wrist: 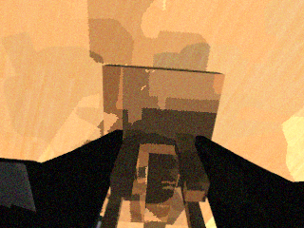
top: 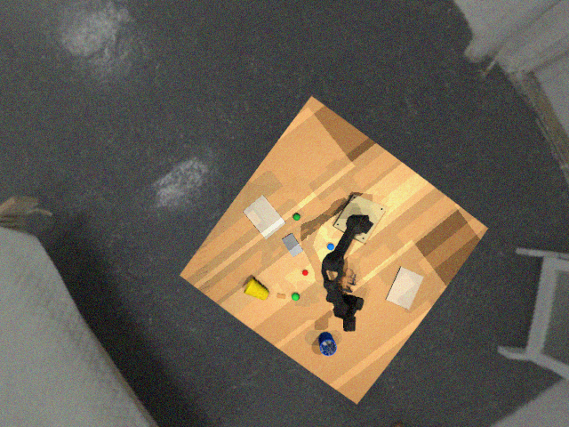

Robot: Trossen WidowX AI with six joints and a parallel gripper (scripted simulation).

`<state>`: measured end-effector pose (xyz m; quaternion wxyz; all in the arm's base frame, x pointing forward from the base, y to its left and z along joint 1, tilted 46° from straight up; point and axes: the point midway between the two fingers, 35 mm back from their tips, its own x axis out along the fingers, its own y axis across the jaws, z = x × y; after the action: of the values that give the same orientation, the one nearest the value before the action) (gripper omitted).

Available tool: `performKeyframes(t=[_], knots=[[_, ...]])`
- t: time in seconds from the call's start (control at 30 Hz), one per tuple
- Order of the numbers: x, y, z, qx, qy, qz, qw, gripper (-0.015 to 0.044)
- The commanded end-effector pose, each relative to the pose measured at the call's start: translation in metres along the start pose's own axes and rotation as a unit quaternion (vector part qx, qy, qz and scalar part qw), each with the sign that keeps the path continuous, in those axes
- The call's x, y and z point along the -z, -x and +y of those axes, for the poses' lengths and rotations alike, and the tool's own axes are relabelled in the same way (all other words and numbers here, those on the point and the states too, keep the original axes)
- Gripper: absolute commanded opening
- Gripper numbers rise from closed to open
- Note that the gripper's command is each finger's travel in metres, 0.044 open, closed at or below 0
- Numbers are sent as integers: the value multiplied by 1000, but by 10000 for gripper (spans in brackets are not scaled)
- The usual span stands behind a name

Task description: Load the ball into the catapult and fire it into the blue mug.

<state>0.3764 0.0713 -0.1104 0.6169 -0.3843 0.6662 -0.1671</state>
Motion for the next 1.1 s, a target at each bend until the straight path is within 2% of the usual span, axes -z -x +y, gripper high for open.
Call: performKeyframes(t=[0.0,1.07], knots=[[-3,5,4,-2,12,-5,1000,0],[-2,-40,4,-3,9,0,1000,0]])
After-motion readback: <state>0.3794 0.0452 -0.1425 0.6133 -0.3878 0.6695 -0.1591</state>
